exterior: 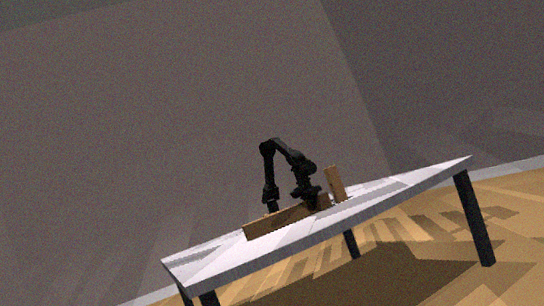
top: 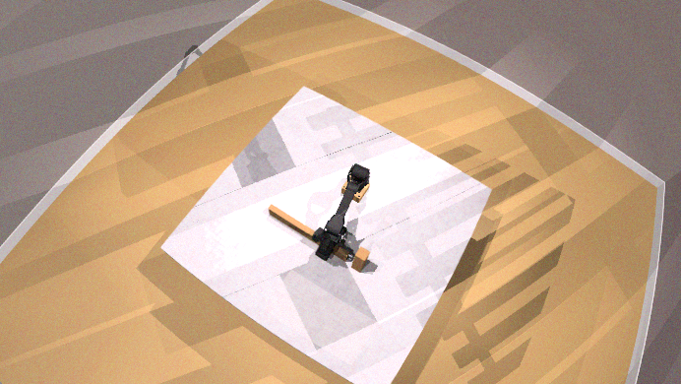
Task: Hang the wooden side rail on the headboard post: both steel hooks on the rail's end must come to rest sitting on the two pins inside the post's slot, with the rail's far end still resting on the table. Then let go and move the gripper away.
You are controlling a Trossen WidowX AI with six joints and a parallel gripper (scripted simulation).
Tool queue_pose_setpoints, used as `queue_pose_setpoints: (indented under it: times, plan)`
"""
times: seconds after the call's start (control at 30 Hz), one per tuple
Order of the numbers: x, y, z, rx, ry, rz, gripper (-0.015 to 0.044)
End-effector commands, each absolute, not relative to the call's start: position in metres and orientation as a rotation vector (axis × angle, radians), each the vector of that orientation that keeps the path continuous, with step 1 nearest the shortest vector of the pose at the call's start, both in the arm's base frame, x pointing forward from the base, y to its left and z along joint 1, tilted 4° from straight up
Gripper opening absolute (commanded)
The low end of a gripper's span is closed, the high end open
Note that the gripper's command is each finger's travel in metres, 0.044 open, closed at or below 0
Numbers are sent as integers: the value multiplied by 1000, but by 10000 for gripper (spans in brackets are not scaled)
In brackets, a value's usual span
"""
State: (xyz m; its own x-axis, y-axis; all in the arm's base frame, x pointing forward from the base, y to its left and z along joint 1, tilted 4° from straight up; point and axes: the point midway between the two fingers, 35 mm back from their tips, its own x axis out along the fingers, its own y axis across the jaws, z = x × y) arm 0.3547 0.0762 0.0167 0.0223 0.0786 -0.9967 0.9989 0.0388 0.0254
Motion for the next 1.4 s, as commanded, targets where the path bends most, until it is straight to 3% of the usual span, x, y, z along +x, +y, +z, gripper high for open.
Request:
queue_pose_setpoints:
  times: [0.0, 1.37]
  plan:
    - [354, 76, 18, 1256, 1261, -1138, 0]
    - [354, 75, 25, 1256, 1261, -1138, 0]
